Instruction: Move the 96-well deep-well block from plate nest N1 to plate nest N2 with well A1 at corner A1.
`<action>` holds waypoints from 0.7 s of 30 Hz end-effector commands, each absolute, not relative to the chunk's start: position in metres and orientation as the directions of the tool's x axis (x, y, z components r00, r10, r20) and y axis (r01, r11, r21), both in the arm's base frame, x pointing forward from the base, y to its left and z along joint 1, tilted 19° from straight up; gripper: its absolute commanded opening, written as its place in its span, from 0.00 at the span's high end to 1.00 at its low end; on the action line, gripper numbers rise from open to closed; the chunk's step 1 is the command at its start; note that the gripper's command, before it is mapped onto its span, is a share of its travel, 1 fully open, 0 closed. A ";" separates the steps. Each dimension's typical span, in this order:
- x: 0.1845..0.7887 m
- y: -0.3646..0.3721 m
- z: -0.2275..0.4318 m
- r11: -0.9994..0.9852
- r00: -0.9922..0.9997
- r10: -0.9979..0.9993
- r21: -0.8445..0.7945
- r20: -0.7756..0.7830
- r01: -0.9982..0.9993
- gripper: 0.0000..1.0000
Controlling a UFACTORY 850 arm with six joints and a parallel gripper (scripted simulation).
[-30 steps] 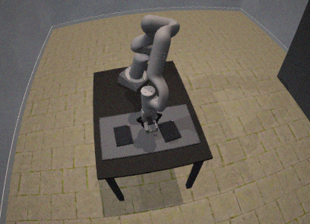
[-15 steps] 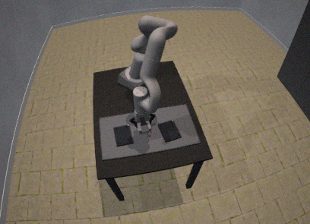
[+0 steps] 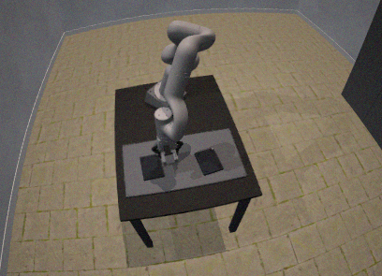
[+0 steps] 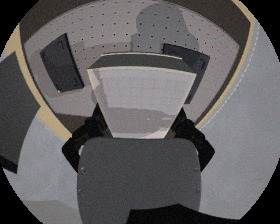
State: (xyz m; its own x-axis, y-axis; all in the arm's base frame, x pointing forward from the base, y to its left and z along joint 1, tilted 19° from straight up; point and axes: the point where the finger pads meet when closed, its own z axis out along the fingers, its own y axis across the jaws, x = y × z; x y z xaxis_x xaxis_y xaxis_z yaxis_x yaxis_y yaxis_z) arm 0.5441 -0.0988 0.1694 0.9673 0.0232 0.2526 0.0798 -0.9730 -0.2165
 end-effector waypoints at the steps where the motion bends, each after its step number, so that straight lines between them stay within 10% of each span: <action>1: 0.544 -0.112 0.167 -0.973 0.967 0.023 -0.216 0.255 0.080 1.00; 21: 0.541 -0.170 0.152 -0.973 0.967 0.023 -0.216 0.255 0.080 1.00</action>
